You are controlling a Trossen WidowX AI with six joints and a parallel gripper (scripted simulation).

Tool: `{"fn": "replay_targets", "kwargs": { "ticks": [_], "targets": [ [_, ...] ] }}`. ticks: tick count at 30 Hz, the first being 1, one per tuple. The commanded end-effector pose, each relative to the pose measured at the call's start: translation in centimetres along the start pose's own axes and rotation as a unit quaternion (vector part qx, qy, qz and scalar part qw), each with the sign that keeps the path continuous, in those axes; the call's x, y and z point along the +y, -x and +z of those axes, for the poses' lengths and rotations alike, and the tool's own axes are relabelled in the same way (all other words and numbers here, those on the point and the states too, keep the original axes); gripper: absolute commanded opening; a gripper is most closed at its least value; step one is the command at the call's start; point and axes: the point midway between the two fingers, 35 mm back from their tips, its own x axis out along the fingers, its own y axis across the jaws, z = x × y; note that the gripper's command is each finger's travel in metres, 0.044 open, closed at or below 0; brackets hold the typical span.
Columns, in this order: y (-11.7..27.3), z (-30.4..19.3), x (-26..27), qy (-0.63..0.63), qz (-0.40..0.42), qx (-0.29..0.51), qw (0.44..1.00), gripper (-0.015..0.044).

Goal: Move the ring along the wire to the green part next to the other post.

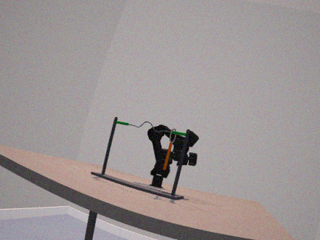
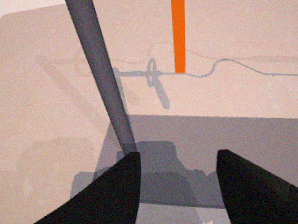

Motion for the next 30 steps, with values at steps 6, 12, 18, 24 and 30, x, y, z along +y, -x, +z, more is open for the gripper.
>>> {"fn": "replay_targets", "kwargs": {
  "ticks": [6,12,18,24,30],
  "targets": [
    [0.1,0.2,-0.1,-0.003,-0.001,-0.003,1.0,0.016],
    [0.1,0.2,-0.1,-0.003,-0.001,-0.003,1.0,0.016],
    [4.4,0.1,0.0,0.0,0.001,-0.001,1.0,0.0317],
    [5.1,0.2,-0.2,0.001,0.002,-0.004,1.0,0.044],
    [5.1,0.2,-0.2,0.001,0.002,-0.004,1.0,0.044]
  ]
}}
